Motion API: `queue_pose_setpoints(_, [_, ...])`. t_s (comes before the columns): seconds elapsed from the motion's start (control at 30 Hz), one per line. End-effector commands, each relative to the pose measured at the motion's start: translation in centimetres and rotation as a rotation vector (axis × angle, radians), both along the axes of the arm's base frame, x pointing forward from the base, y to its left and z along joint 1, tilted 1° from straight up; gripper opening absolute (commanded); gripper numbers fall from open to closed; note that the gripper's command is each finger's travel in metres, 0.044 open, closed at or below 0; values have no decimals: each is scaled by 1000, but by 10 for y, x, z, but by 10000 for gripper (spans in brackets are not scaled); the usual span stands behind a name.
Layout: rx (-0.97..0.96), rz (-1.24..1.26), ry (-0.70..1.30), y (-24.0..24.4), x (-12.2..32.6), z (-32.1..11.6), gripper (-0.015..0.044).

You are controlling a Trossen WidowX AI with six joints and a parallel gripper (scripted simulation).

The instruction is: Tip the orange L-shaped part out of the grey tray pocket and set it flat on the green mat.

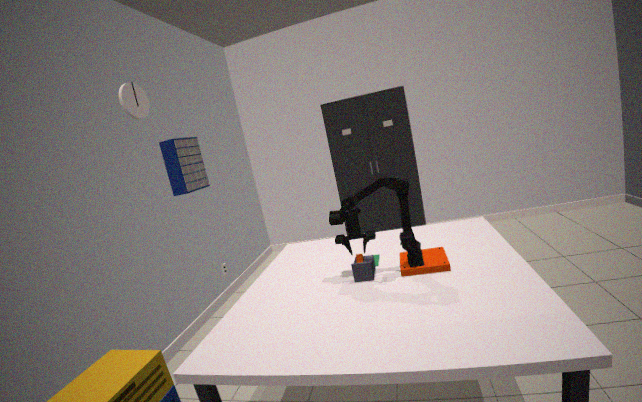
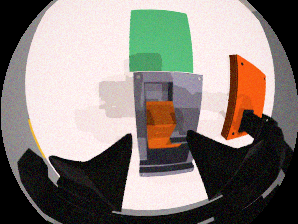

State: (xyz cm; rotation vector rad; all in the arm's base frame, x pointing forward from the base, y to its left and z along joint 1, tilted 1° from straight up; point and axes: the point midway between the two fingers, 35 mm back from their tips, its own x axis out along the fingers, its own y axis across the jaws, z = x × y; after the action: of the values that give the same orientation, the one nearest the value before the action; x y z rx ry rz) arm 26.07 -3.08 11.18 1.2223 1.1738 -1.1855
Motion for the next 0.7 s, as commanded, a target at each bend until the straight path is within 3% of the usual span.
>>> queue_pose_setpoints(0.0, [0,-5,8,0,0,-9,280])
queue_pose_setpoints(0.67, [0,-5,9,0,-1,-35,280])
